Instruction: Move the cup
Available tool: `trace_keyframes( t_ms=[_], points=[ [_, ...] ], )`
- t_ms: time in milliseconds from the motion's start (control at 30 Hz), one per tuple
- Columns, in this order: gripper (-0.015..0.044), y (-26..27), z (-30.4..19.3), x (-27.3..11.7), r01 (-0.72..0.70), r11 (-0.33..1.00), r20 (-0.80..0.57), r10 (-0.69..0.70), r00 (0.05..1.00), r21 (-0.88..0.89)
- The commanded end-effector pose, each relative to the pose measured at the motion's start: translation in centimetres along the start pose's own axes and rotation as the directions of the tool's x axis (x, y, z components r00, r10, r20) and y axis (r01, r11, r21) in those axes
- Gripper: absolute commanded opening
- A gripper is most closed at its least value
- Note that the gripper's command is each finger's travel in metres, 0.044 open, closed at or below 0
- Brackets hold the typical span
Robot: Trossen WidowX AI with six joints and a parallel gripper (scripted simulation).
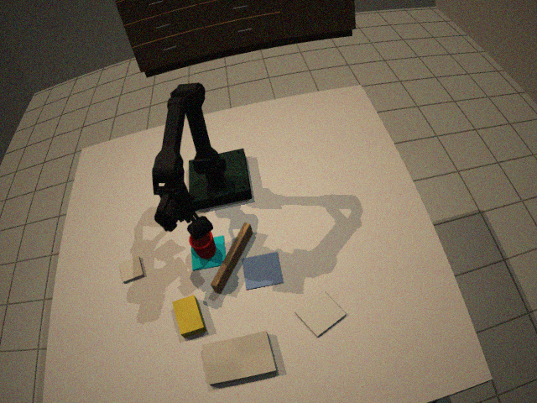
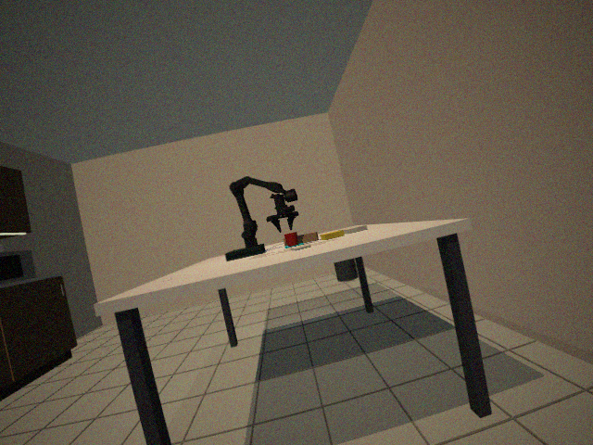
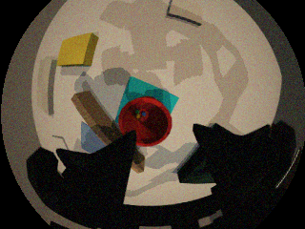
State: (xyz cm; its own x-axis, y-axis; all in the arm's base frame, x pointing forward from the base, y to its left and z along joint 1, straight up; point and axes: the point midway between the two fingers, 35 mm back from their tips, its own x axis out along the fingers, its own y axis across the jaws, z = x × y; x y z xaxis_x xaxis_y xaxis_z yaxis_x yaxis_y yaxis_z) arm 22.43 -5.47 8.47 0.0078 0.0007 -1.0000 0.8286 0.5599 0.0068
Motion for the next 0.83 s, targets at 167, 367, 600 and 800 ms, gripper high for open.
trace_keyframes(
  t_ms=[167,367,600,800],
  points=[
    [0.0440,0.1,0.1,-2.1,0.000,1.000,0.002,0.000,1.000,0.001],
    [0.0440,0.1,0.1,-4.1,-0.001,1.000,0.004,0.001,1.000,0.001],
    [0.0440,0.1,0.0,-6.2,-0.002,1.000,0.007,0.002,1.000,0.001],
    [0.0440,0.2,0.0,-6.0,-0.003,1.000,0.003,0.003,1.000,-0.003]
  ],
)
